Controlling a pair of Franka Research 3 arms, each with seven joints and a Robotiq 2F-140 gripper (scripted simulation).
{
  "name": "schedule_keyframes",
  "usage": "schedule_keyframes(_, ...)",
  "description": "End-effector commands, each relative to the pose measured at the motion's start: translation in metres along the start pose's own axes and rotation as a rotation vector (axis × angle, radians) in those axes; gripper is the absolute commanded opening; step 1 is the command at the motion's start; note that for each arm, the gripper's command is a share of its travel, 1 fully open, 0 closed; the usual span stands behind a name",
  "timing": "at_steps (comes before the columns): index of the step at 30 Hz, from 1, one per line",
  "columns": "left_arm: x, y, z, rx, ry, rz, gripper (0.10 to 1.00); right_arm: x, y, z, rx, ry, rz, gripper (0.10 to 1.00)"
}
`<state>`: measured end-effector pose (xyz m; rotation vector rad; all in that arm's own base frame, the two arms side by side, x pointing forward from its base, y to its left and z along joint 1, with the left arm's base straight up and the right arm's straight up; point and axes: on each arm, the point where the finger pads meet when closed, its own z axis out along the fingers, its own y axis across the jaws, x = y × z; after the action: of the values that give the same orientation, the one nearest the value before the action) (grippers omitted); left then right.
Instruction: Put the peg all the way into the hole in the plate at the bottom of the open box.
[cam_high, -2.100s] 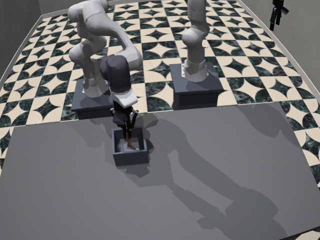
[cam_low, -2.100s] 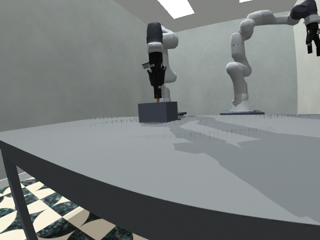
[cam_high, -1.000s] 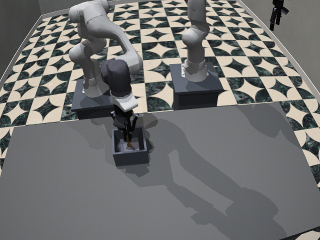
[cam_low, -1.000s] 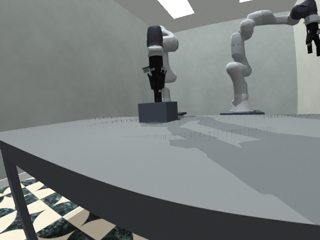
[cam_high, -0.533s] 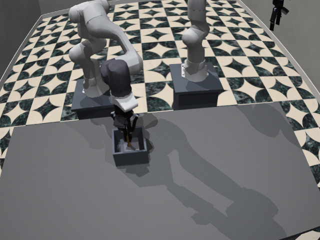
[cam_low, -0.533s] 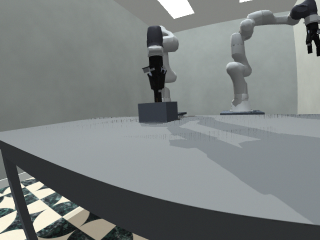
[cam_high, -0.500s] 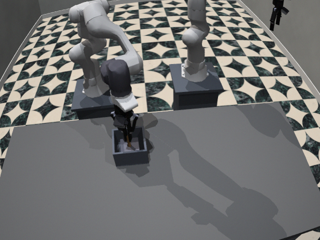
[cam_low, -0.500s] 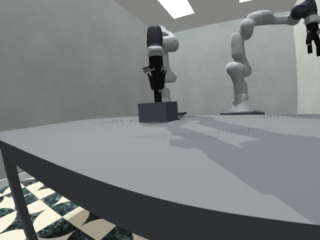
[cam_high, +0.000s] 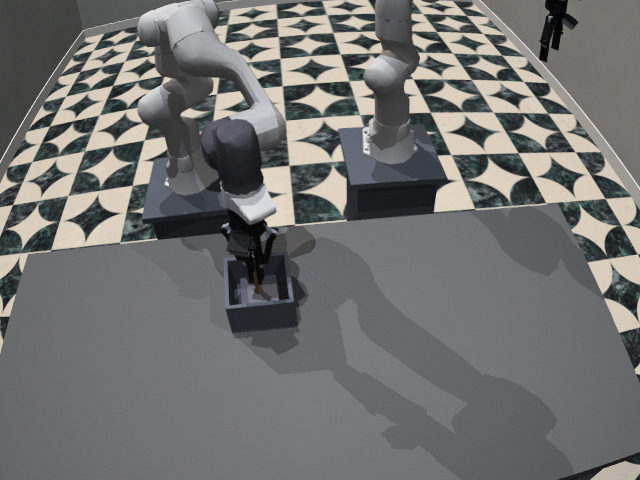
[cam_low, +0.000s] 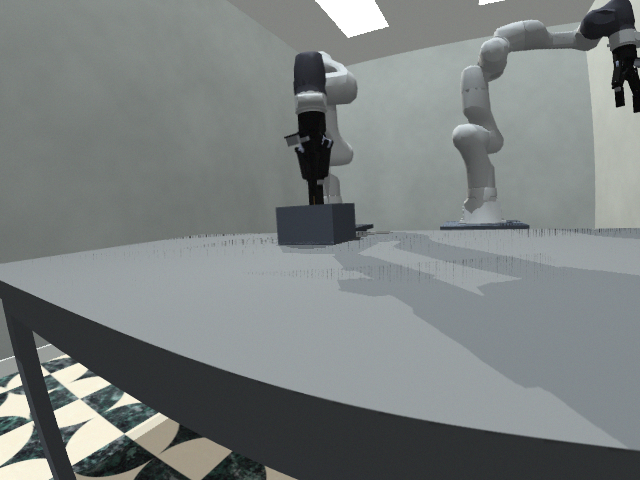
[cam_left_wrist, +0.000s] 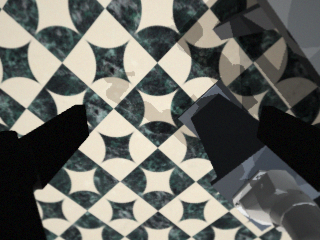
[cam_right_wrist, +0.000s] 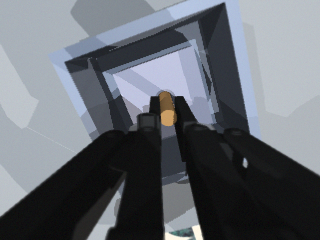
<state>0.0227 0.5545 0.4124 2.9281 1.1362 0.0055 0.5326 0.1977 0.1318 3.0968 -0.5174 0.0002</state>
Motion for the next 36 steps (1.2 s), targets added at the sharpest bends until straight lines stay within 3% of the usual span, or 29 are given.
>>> schedule_keyframes(1, -0.001, 0.000, -0.001, 0.002, -0.003, -0.006, 1.000, 0.000, 0.000, 0.002, 0.002, 0.000, -0.003, 0.099)
schedule_keyframes(36, -0.001, 0.000, -0.001, 0.002, -0.003, -0.006, 1.000, 0.000, 0.000, 0.032, 0.002, 0.000, -0.003, 0.099)
